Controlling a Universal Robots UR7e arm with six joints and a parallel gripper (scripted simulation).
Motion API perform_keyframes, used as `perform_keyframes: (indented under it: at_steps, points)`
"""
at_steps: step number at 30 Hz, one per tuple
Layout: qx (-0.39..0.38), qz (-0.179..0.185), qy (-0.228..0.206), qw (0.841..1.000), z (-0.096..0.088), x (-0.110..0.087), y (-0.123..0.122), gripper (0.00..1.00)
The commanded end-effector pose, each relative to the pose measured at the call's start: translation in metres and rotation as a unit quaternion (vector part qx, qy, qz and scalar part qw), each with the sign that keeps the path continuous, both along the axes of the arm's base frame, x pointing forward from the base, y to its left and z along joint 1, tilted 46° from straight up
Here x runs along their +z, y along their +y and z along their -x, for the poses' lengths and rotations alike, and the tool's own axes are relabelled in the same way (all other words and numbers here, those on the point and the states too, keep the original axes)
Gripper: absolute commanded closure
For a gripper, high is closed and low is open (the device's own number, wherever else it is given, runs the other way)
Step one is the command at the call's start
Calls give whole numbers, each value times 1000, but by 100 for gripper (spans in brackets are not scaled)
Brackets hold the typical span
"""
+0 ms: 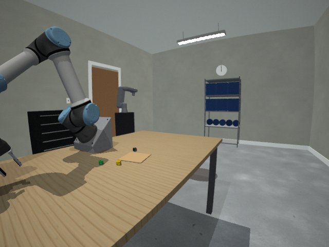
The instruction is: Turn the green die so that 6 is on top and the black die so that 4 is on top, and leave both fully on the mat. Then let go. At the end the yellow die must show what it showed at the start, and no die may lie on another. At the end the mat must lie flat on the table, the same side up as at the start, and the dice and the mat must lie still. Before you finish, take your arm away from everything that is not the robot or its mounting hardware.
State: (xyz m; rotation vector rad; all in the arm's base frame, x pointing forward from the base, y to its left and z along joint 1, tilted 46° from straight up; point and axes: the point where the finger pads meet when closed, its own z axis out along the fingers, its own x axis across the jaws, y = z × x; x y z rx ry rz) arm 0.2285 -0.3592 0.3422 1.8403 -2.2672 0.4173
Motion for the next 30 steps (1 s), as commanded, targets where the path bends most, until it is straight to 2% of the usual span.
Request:
perform_keyframes:
  at_steps: [1,2,4,9,11,15,16,19,21,30]
  points:
    - [67,-2,42,997,-23,-26,23,0]
    - [84,-2,53,995,-28,-32,29,0]
    - [84,-2,53,995,-28,-32,29,0]
    - [169,0,107,980,-52,-63,62,0]
    - [185,1,118,976,-56,-69,69,0]
    - [251,8,160,955,-70,-92,97,0]
    - [251,8,160,954,-70,-92,97,0]
    - [299,15,191,935,-79,-107,118,0]
    - [299,15,191,935,-79,-107,118,0]
    - [424,47,275,861,-92,-145,178,0]
